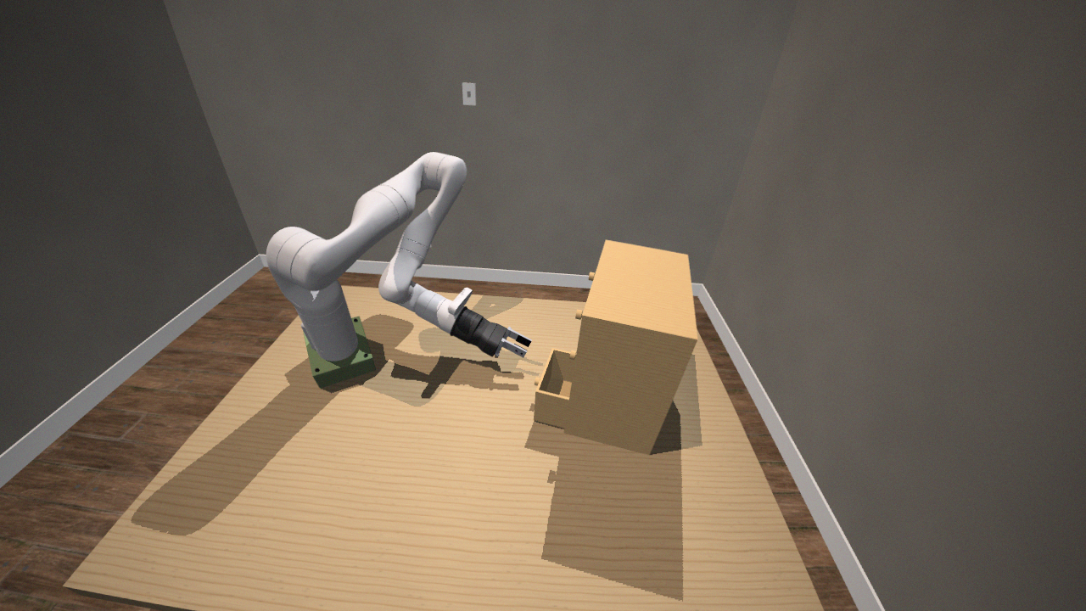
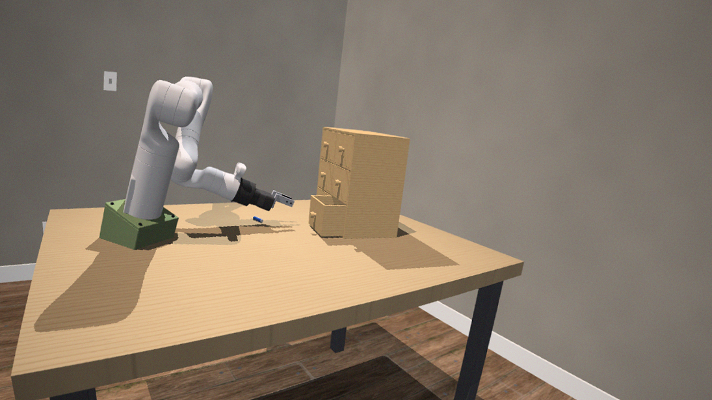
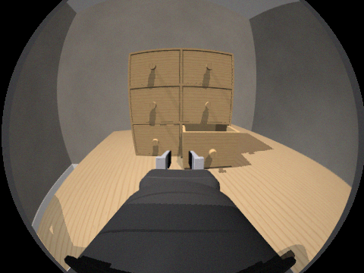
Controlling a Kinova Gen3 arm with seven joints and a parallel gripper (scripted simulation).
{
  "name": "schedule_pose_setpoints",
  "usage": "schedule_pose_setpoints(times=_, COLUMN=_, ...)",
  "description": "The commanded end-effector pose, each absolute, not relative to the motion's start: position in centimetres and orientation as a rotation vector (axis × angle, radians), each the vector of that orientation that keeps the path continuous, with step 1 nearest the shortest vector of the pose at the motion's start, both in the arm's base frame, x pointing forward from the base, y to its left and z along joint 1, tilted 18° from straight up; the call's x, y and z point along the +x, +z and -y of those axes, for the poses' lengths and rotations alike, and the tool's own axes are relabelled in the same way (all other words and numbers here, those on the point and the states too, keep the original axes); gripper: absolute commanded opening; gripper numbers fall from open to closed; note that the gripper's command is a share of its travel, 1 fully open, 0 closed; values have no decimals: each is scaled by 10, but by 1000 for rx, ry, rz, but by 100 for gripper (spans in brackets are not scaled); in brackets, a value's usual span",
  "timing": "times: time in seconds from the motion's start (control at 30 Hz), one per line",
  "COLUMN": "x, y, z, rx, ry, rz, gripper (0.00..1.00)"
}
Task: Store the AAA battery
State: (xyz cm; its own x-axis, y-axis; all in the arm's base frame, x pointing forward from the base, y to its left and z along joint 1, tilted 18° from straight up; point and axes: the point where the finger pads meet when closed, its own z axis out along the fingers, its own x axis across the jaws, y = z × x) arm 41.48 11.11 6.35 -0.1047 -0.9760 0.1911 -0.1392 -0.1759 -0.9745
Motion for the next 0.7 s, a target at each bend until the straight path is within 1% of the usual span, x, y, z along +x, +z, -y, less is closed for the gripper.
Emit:
schedule_pose_setpoints(times=0.0, x=416, y=63, z=-100, rx=-1396, ry=-1391, rz=-1298, gripper=67)
schedule_pose_setpoints(times=0.67, x=423, y=62, z=-65, rx=-1396, ry=-1391, rz=-1298, gripper=67)
